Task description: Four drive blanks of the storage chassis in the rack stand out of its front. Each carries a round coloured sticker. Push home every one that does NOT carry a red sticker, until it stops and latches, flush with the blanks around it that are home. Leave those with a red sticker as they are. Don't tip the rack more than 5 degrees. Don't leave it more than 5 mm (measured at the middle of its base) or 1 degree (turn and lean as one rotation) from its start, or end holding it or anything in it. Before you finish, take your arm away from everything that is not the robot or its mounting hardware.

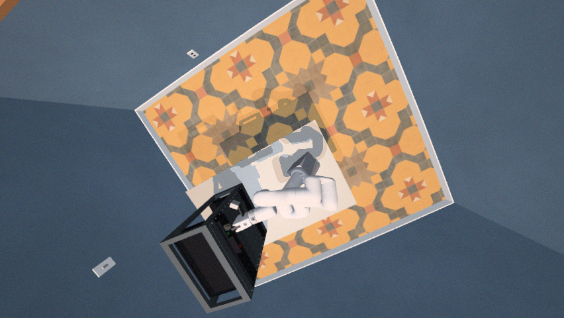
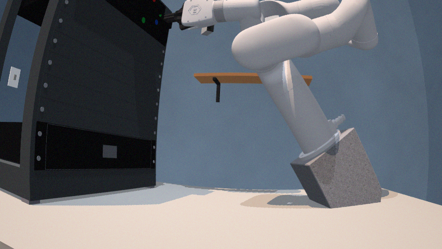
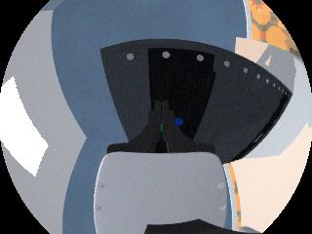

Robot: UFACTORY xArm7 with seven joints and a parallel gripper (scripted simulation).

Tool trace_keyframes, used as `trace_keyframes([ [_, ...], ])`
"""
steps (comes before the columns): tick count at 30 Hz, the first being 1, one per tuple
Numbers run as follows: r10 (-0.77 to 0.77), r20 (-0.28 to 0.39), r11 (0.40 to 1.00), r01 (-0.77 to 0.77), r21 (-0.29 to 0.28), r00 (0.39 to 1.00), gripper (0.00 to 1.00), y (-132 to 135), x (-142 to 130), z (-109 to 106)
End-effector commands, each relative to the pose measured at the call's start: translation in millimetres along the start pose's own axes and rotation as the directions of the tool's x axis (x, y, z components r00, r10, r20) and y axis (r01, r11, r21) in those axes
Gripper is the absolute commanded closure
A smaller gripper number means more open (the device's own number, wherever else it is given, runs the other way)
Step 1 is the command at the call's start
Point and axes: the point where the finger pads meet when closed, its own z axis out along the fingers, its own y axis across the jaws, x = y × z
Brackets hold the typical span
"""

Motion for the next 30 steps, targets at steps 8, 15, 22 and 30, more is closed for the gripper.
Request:
trace_keyframes([
  [8,-0.001,-0.001,1.0,0.001,0.003,1.0,1.0,-1.4,0.6,1.1],
  [15,-0.001,-0.001,1.0,0.001,0.003,1.0,1.0,-1.5,0.6,3.8],
  [22,-0.001,-0.001,1.0,0.001,0.003,1.0,1.0,-1.5,0.6,4.1],
  [30,-0.001,-0.001,1.0,0.001,0.003,1.0,1.0,-1.6,0.7,5.9],
])
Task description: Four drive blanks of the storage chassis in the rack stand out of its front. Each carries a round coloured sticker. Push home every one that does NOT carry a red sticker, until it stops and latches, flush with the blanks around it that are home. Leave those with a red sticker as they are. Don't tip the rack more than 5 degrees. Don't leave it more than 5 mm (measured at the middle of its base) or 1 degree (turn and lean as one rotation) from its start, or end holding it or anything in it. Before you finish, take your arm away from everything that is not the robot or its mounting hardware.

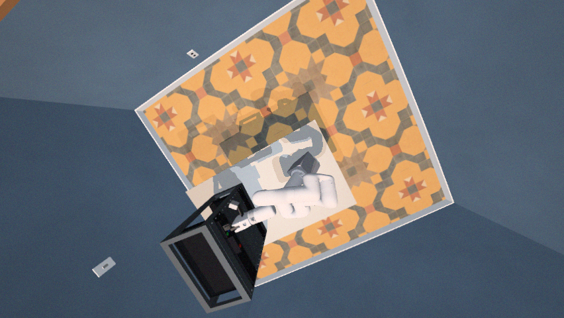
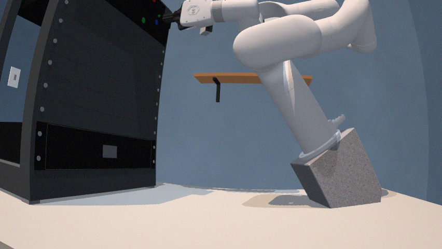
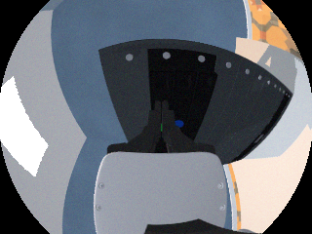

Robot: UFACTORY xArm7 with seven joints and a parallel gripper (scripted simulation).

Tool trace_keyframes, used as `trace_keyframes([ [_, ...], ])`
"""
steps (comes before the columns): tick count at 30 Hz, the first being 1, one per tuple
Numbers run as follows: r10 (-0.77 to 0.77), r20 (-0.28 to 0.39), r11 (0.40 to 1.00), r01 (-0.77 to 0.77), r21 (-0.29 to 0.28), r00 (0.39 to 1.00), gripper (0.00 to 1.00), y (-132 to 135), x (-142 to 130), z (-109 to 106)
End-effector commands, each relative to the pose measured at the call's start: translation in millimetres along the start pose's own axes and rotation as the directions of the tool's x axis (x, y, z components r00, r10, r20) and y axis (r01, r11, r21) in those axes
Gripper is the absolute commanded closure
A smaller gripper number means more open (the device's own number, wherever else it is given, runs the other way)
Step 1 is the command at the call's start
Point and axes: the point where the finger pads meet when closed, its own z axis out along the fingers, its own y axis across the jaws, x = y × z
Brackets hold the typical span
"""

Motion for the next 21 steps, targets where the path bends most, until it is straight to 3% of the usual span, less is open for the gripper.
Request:
trace_keyframes([
  [1,-0.001,-0.001,1.0,0.001,0.003,1.0,1.0,-1.5,0.7,1.8],
  [21,-0.001,-0.001,1.0,0.001,0.003,1.0,1.0,-1.3,0.7,5.2],
])
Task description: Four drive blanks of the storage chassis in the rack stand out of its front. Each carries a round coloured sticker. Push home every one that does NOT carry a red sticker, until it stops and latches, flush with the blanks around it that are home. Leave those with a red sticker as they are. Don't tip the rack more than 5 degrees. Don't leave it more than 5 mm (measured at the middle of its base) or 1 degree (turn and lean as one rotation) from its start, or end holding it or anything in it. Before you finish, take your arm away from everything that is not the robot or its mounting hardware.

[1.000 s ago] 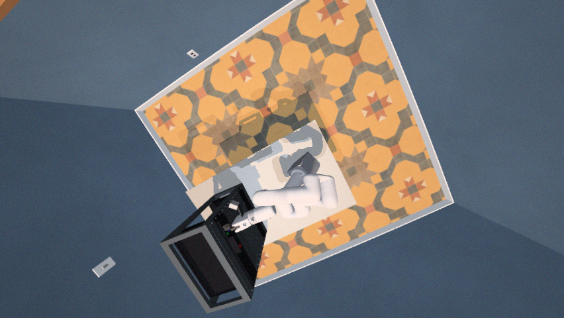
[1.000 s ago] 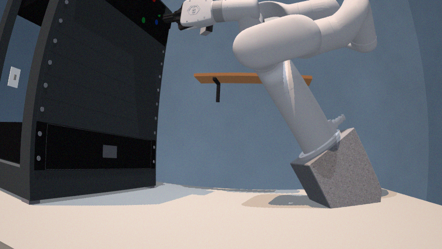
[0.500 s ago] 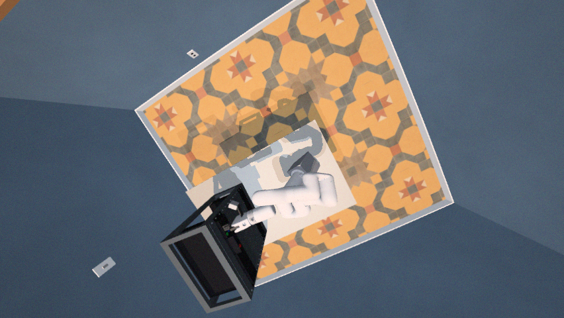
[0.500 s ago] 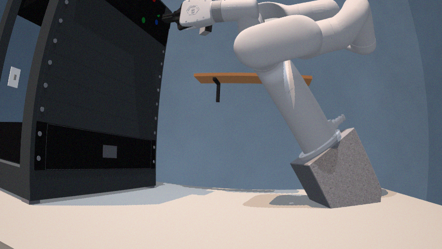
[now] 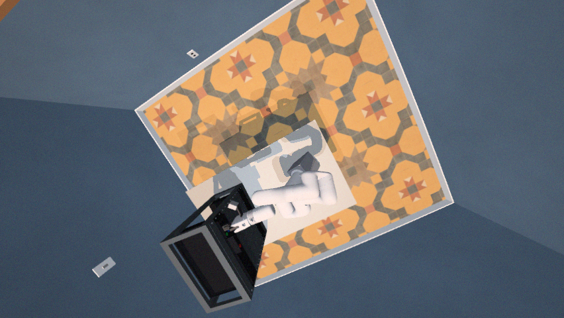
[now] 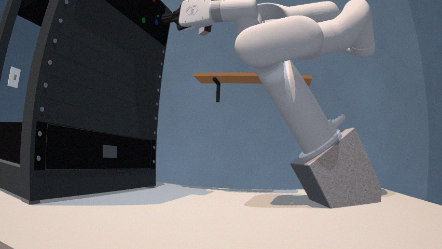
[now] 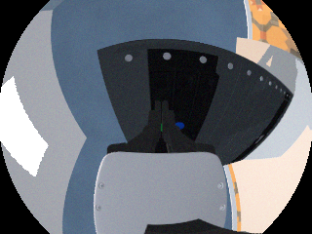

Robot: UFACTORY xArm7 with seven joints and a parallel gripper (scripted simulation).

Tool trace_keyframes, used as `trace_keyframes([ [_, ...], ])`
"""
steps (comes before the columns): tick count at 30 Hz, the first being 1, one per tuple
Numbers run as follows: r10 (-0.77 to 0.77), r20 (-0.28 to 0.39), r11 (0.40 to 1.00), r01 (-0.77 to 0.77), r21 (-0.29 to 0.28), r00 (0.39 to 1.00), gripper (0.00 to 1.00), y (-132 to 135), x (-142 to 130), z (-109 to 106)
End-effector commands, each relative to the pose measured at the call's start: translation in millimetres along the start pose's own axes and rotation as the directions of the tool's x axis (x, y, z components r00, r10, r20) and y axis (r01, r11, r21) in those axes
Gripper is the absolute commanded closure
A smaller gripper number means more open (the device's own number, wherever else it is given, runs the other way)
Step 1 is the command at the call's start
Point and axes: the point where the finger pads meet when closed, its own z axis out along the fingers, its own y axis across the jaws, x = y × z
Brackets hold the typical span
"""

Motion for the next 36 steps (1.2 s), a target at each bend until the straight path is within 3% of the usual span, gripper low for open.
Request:
trace_keyframes([
  [1,-0.001,-0.002,1.0,0.001,0.002,1.0,1.0,-1,1,1],
  [17,-0.001,-0.002,1.0,0.001,0.002,1.0,1.0,-1,1,-6],
  [31,-0.001,-0.002,1.0,0.001,0.002,1.0,1.0,0,0,-79],
  [36,-0.001,-0.002,1.0,0.001,0.002,1.0,1.0,0,0,-90],
])
